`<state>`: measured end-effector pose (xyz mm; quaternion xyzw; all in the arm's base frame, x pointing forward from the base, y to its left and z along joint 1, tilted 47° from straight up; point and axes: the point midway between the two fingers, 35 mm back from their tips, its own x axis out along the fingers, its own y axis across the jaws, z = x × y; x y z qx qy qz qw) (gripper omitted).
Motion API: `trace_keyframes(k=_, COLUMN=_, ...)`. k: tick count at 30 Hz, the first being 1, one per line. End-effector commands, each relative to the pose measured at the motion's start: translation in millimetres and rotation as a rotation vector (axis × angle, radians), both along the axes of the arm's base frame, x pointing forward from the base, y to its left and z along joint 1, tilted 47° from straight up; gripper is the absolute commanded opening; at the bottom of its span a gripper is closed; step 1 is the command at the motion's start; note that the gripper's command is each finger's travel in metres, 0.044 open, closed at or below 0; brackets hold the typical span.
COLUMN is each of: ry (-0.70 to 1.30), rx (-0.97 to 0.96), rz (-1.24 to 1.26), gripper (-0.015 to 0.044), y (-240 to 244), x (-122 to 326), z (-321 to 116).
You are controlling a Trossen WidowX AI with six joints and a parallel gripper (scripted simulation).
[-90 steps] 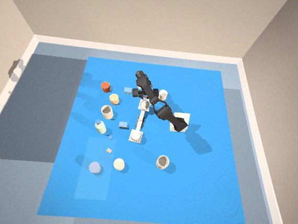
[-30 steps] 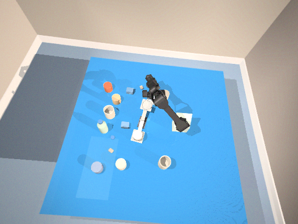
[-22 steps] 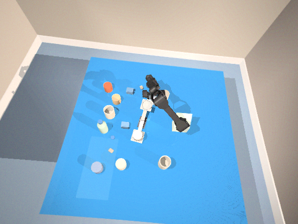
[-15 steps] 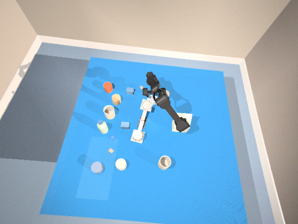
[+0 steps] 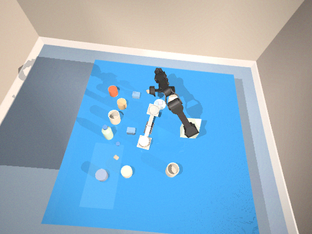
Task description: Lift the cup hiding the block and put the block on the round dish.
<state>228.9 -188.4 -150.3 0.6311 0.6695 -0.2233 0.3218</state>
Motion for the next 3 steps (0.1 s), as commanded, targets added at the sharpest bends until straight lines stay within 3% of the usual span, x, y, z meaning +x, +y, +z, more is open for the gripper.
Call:
trace_keyframes(k=1, ry=0.003, rx=0.004, rz=0.007, gripper=0.0440, y=-0.2, x=-1.6, z=1.2)
trace_keyframes(k=3, ry=0.003, rx=0.004, rz=0.007, gripper=0.0440, y=-0.2, x=-1.6, z=1.2)
